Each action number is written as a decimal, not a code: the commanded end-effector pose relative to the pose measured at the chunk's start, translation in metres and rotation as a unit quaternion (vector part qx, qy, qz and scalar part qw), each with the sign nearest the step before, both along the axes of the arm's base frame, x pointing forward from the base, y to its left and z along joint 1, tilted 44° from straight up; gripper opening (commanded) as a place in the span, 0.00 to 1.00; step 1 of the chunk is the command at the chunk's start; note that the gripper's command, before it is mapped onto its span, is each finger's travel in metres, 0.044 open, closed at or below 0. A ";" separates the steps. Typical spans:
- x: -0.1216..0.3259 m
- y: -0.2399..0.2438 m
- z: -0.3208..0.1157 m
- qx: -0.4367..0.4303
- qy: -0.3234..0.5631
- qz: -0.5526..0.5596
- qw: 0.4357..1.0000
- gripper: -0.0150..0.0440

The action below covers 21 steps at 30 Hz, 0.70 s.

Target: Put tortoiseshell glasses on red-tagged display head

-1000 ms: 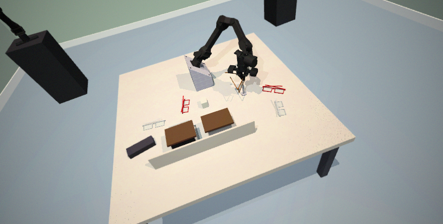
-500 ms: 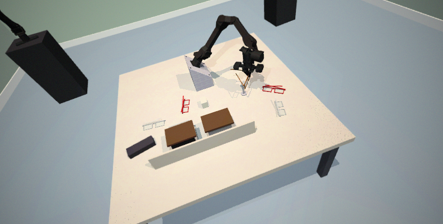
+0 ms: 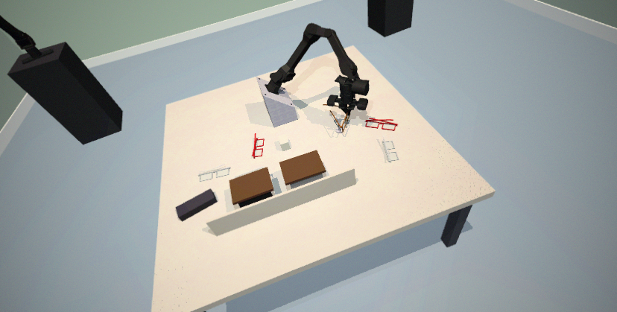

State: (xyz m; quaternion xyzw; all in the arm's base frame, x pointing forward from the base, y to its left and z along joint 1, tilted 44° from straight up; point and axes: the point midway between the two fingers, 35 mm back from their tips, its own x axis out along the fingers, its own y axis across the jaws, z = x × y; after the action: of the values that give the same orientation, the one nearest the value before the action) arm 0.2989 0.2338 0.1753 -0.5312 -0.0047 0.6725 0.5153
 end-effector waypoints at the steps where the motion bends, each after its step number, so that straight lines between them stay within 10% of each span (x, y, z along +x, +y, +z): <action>1: 0.001 0.003 -0.005 0.000 0.000 -0.006 1.000 0.25; 21: 0.002 0.011 0.003 0.000 0.000 -0.006 1.000 0.25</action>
State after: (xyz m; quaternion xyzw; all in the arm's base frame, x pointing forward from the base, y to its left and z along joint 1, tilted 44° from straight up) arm 0.2993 0.2431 0.1753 -0.5306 -0.0025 0.6718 0.5169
